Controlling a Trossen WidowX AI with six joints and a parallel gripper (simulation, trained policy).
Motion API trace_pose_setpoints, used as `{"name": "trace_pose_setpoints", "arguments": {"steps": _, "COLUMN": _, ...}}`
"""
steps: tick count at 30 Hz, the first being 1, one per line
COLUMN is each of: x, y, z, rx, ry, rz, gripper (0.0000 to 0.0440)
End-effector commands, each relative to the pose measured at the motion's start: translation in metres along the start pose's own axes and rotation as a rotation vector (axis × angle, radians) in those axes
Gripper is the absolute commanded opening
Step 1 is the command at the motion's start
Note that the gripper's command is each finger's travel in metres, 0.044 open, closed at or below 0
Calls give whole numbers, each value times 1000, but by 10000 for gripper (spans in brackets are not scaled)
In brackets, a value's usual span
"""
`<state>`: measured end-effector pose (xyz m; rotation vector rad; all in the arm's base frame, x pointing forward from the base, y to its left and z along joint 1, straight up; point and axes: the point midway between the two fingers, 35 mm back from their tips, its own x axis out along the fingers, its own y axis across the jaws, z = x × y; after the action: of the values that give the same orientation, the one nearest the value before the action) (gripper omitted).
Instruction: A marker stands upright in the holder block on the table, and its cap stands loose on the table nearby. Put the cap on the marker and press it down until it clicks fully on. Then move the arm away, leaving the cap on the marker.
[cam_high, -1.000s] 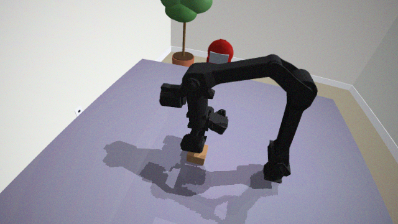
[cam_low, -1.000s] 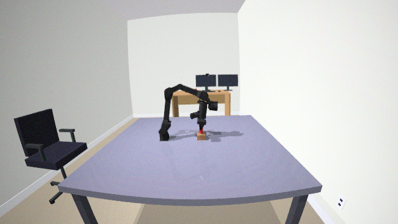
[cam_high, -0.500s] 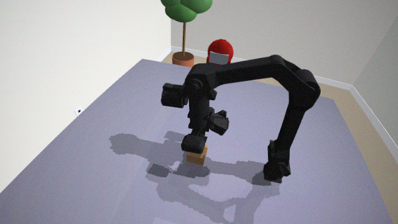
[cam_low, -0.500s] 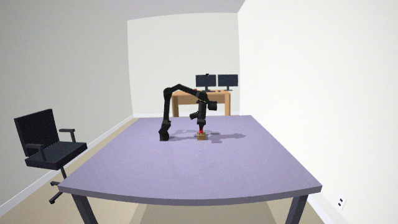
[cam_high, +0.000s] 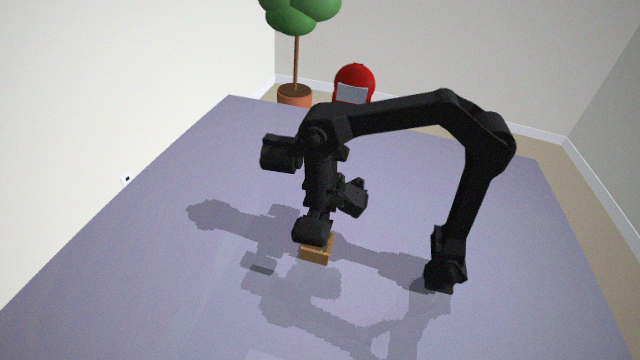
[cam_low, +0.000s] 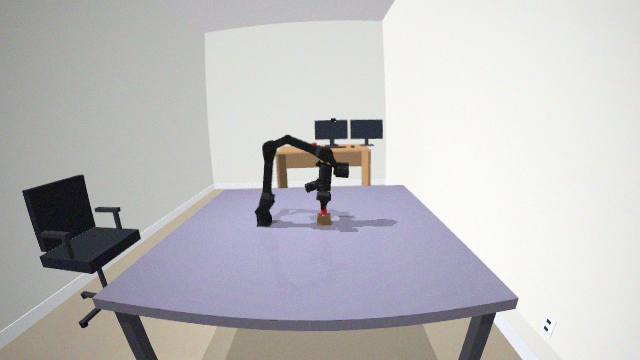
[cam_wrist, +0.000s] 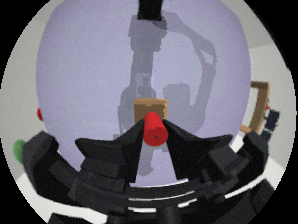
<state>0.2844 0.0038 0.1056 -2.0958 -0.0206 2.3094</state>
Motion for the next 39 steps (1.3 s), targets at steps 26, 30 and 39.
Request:
{"name": "trace_pose_setpoints", "arguments": {"steps": 26, "x": 20, "y": 4, "z": 4, "rx": 0, "ry": -49, "rz": 14, "gripper": 102}}
{"name": "trace_pose_setpoints", "arguments": {"steps": 30, "x": 20, "y": 4, "z": 4, "rx": 0, "ry": -48, "rz": 15, "gripper": 108}}
{"name": "trace_pose_setpoints", "arguments": {"steps": 39, "x": 20, "y": 4, "z": 4, "rx": 0, "ry": -47, "rz": 16, "gripper": 121}}
